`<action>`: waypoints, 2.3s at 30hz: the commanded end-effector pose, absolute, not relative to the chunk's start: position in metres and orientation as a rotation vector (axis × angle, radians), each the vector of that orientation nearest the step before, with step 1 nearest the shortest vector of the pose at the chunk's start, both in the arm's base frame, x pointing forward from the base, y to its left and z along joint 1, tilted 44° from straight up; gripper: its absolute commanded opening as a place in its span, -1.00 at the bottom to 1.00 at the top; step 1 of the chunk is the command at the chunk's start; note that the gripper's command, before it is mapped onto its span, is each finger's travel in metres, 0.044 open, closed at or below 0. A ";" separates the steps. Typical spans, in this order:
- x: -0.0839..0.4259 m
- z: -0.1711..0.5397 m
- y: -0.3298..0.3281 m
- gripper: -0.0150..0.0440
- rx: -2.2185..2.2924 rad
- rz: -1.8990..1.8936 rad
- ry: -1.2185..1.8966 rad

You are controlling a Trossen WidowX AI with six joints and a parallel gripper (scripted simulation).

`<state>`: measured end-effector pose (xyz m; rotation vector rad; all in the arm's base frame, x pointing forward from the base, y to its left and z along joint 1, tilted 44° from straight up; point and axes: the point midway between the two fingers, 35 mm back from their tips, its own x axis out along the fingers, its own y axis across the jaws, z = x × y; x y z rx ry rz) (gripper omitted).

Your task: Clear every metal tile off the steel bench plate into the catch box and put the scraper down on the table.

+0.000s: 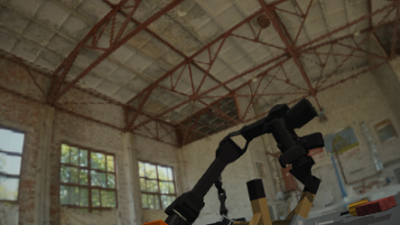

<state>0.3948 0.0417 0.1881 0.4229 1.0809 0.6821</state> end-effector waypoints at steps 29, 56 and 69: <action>0.431 0.214 0.071 -0.49 0.428 0.685 1.070; 0.429 0.252 0.042 -0.49 0.427 0.689 1.071; 0.431 0.236 0.006 -0.49 0.337 0.695 1.058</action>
